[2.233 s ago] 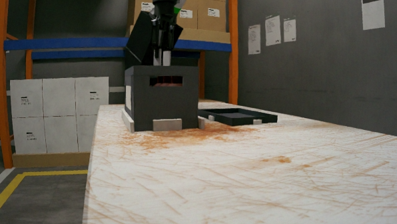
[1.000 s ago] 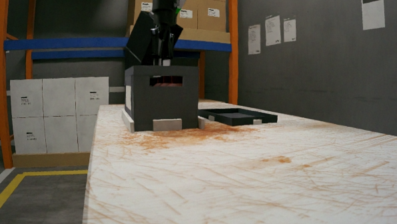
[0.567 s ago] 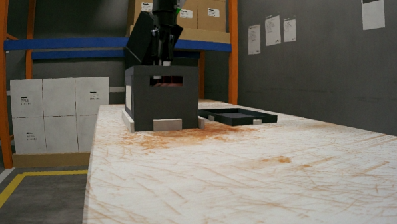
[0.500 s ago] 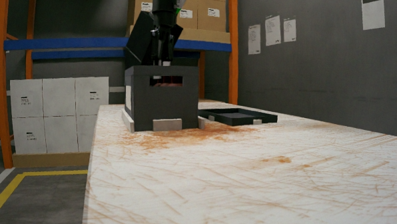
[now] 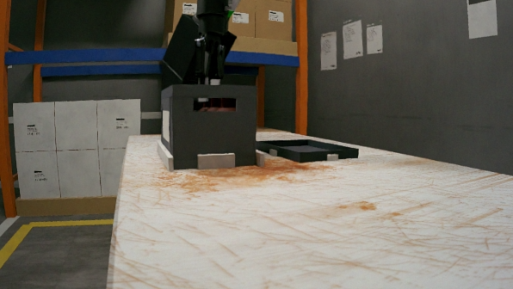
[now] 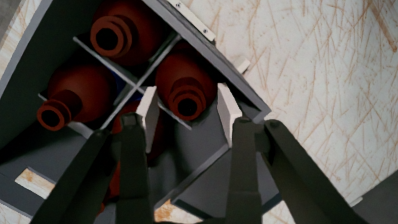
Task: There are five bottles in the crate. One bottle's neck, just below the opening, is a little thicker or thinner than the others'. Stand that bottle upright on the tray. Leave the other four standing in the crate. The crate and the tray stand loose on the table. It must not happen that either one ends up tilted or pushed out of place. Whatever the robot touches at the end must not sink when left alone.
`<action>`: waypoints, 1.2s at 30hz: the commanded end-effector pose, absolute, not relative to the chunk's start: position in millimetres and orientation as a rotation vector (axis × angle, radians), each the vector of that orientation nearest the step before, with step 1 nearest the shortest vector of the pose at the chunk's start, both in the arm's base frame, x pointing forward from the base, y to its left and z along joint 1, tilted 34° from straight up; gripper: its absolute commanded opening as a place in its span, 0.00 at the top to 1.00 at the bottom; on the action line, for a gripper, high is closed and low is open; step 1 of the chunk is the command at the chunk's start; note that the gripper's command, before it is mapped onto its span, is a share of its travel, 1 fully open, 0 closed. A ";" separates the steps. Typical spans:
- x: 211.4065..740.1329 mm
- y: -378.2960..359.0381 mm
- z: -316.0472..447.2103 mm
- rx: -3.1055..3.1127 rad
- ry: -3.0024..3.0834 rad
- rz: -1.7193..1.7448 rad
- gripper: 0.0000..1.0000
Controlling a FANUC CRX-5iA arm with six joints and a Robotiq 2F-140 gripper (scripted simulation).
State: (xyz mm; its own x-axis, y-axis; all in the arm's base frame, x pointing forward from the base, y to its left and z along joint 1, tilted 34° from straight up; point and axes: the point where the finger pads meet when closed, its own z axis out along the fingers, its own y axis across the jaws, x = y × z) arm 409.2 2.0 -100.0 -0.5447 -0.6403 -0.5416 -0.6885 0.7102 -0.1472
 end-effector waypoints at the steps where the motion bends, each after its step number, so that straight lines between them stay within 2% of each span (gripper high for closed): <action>1: 409.4 1.6 -99.8 -1.009 2.341 0.110 0.56; 23: 409.4 1.6 -99.8 -1.009 2.341 0.110 0.56; 24: 409.4 1.6 -99.8 -1.009 2.341 0.110 0.90; 36: 409.4 1.6 -99.8 -1.009 2.341 0.110 0.90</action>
State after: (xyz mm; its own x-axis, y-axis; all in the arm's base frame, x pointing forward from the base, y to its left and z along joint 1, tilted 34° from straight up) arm 409.2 1.8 -100.0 -0.5446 -0.6404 -0.5416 -0.6884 0.7102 -0.1474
